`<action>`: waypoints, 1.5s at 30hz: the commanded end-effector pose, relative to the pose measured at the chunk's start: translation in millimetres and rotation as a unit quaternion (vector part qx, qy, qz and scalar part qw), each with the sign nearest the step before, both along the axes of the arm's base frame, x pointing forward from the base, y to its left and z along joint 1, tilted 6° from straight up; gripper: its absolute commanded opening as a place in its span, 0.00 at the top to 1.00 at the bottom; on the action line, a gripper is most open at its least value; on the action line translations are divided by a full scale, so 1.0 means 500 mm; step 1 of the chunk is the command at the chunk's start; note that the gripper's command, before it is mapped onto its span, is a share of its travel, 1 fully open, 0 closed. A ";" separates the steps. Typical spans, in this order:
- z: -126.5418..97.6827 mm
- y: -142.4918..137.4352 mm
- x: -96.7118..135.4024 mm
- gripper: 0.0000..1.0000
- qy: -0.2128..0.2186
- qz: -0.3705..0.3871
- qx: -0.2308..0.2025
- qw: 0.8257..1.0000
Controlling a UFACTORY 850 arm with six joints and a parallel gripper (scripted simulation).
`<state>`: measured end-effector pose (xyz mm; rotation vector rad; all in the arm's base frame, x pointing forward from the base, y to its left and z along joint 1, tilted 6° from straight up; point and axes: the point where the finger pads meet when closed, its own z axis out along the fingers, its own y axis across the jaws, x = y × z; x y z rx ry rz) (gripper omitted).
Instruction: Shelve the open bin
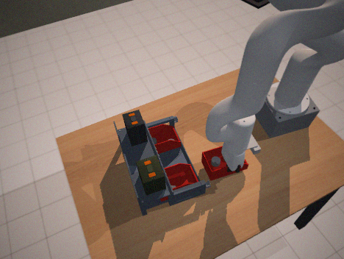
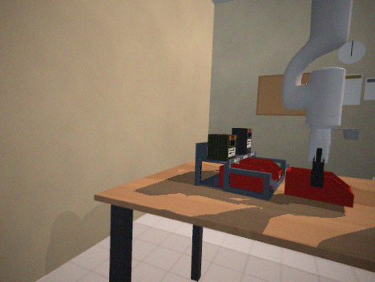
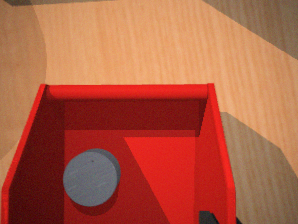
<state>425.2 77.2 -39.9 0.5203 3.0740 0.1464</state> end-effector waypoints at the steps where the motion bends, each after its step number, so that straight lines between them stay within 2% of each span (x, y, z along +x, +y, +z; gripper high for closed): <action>1: 0.001 0.000 0.002 1.00 0.000 0.000 0.001 1.000; 6: 0.031 -0.003 0.001 1.00 0.000 0.000 0.001 1.000; 18: 0.031 -0.003 0.001 1.00 0.000 0.000 0.001 1.000; 23: 0.027 -0.030 -0.011 1.00 -0.001 0.013 0.000 1.000; 35: 0.027 -0.030 -0.011 1.00 -0.001 0.013 0.000 1.000; 40: 0.023 -0.057 -0.023 1.00 -0.001 0.013 0.000 1.000; 45: 0.023 -0.057 -0.023 1.00 -0.001 0.013 0.000 1.000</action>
